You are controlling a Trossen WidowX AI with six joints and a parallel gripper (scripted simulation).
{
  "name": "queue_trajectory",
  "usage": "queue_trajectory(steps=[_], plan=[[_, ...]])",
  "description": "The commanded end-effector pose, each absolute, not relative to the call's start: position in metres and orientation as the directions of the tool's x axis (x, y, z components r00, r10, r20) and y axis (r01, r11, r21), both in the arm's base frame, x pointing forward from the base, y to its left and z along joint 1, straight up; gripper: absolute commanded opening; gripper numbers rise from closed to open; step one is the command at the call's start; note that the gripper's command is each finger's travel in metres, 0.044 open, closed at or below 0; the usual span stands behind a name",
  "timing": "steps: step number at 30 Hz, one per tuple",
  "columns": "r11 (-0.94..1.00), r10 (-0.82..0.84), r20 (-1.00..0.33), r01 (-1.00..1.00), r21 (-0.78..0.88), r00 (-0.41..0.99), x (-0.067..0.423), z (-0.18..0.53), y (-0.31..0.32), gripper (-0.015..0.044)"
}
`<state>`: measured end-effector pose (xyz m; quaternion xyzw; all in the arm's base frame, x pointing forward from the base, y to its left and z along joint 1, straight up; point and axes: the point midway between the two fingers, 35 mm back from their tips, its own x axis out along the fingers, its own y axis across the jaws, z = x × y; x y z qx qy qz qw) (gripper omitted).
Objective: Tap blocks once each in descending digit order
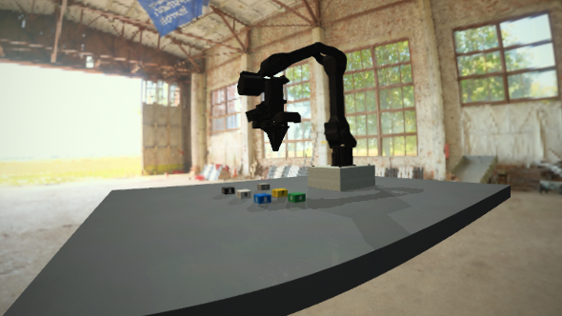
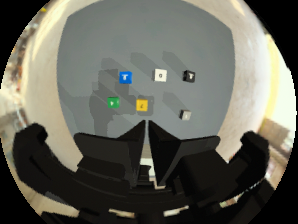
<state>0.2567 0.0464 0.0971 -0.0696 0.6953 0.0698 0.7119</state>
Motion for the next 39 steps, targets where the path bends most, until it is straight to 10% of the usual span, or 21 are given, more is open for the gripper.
queue_trajectory(steps=[1,10,39], plan=[[0.982,0.002,-0.999,-0.19,-0.005,0.034,0.294,0.105,0.027,0.002],[0.982,-0.006,-0.999,-0.19,-0.014,0.042,0.378,0.103,-0.054,0.002],[0.982,-0.007,-0.999,-0.19,-0.014,0.041,0.383,0.005,-0.056,0.002]])
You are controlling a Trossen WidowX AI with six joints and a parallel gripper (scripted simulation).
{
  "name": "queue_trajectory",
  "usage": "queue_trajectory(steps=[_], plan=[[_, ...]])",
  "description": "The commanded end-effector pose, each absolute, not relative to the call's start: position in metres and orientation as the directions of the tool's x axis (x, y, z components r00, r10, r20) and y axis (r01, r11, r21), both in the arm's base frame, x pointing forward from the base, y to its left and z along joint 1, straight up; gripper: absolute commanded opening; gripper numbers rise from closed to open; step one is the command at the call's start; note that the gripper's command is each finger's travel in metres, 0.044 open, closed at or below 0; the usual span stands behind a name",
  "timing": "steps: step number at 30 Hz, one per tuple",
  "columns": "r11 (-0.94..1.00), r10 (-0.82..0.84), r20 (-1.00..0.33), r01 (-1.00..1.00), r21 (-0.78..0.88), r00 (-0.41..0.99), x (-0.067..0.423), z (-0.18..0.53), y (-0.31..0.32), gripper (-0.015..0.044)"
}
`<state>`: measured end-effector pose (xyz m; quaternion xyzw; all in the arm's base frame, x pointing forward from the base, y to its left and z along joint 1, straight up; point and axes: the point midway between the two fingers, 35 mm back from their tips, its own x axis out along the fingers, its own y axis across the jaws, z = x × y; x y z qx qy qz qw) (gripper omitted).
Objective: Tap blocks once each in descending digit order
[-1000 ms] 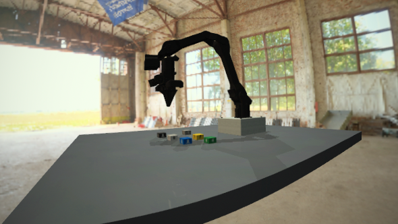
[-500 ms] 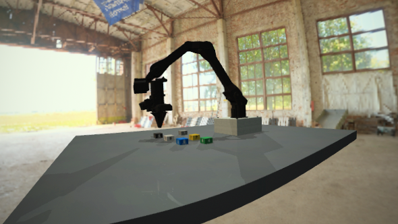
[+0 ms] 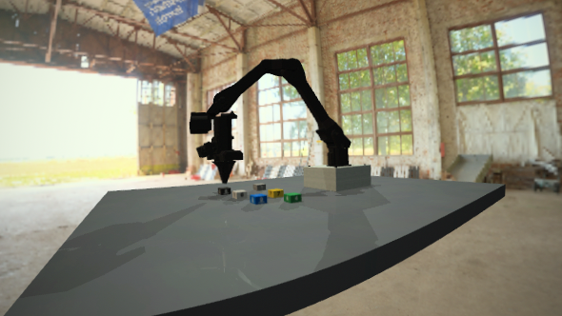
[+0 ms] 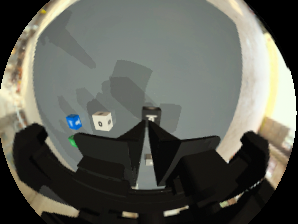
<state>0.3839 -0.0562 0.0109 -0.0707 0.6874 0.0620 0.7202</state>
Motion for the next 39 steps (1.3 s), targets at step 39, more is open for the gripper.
queue_trajectory(steps=[39], plan=[[0.982,0.001,-0.999,-0.19,-0.006,0.039,0.354,0.104,0.024,0.002]])
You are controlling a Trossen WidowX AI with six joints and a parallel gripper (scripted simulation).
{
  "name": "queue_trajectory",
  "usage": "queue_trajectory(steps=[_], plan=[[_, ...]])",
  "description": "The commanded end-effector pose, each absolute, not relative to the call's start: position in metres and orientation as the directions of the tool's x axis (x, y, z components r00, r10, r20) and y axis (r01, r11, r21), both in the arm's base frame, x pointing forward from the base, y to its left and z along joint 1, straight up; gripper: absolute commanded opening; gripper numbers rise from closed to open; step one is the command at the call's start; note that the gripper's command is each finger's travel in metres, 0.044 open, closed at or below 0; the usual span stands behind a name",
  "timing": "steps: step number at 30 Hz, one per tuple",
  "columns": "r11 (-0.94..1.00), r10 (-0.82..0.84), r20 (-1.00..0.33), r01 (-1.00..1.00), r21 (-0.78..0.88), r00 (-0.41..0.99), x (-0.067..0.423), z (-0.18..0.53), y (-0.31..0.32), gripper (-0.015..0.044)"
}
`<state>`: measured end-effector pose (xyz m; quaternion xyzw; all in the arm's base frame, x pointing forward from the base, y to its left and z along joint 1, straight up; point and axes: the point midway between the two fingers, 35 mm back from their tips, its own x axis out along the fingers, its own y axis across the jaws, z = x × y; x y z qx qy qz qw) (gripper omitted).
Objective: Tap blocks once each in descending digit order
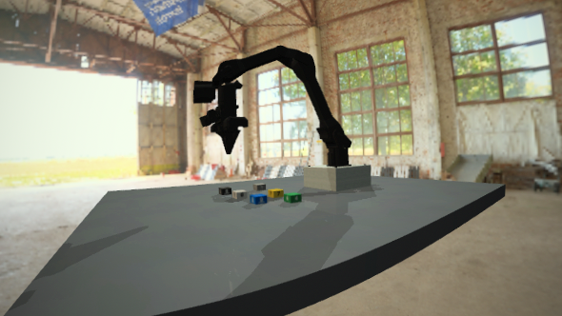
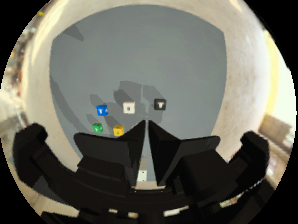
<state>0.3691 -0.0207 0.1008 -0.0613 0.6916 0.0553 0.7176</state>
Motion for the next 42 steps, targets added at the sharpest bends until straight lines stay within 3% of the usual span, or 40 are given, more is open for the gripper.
queue_trajectory(steps=[1,11,15,21,42], plan=[[0.982,0.003,-0.999,-0.19,-0.004,0.039,0.346,0.104,0.041,0.002],[0.982,0.014,-0.999,-0.19,0.009,0.029,0.242,0.097,0.153,0.002],[0.982,0.015,-0.999,-0.19,0.009,0.029,0.24,0.094,0.155,0.002],[0.982,0.014,-0.999,-0.19,0.009,0.029,0.242,0.018,0.155,0.002],[0.982,0.014,-0.999,-0.19,0.009,0.028,0.243,-0.008,0.156,0.002]])
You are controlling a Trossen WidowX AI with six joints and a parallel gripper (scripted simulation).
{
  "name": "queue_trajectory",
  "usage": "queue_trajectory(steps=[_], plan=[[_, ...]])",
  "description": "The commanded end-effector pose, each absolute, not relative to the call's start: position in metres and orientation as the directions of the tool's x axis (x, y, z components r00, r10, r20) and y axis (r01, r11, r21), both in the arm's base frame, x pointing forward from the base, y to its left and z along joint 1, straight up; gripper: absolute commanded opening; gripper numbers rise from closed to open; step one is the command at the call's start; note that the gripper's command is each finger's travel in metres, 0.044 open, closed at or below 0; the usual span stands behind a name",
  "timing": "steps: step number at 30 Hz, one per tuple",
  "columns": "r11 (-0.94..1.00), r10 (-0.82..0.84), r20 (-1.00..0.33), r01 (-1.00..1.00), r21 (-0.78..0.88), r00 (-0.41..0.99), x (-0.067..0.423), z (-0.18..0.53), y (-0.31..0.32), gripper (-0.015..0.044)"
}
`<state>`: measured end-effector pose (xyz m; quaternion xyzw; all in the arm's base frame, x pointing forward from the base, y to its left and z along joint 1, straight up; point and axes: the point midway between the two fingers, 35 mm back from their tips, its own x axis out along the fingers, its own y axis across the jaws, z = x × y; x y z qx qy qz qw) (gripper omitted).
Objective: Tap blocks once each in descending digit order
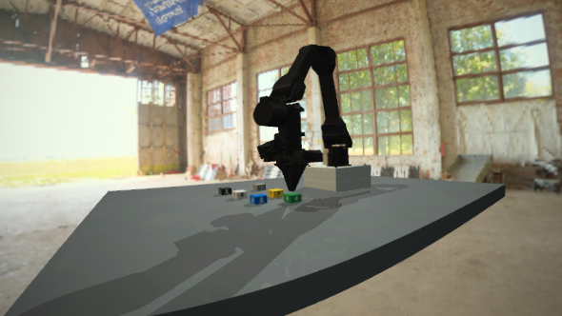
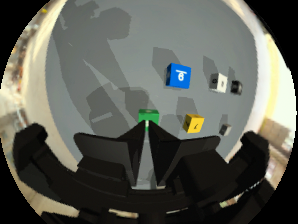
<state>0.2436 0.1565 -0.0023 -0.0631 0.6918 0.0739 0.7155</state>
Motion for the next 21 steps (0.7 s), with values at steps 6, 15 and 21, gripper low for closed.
queue_trajectory(steps=[6,15,21], plan=[[0.982,0.014,-0.999,-0.19,0.008,0.028,0.243,-0.015,0.156,0.002],[0.982,0.014,-0.999,-0.19,0.009,0.029,0.242,0.015,0.155,0.002],[0.982,0.014,-0.999,-0.19,0.009,0.029,0.244,0.038,0.157,0.002]])
